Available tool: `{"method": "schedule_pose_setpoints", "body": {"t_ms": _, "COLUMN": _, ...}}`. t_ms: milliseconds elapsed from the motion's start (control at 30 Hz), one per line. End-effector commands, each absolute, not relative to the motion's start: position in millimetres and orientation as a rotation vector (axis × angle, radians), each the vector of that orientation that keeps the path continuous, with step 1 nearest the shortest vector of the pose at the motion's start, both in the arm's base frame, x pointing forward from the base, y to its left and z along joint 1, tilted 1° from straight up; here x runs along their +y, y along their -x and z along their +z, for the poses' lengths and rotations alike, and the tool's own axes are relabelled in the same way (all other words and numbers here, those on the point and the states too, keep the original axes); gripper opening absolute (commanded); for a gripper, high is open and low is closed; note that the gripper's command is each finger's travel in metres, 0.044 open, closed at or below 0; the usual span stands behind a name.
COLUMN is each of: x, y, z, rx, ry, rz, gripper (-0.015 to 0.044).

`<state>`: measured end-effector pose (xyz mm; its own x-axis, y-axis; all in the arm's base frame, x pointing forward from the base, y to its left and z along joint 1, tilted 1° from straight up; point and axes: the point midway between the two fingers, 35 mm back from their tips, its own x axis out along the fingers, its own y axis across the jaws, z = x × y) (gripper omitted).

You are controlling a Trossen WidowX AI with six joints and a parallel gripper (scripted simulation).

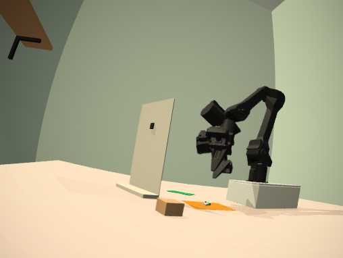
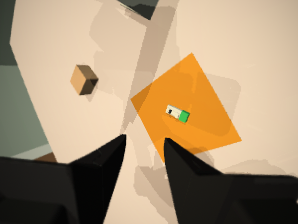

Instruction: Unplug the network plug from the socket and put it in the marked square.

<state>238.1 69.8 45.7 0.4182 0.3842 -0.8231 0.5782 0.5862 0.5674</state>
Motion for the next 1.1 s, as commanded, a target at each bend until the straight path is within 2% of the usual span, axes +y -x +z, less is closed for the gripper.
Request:
{"method": "schedule_pose_setpoints", "body": {"t_ms": 0, "x": 70, "y": -240, "z": 54, "rx": 1.179, "ry": -0.996, "rz": -0.141, "gripper": 0.0156}}
{"method": "schedule_pose_setpoints", "body": {"t_ms": 700, "x": 69, "y": -232, "z": 75, "rx": 1.187, "ry": -0.997, "rz": -0.151, "gripper": 0.0156}}
{"method": "schedule_pose_setpoints", "body": {"t_ms": 1067, "x": 70, "y": -237, "z": 111, "rx": 1.184, "ry": -0.997, "rz": -0.147, "gripper": 0.0156}}
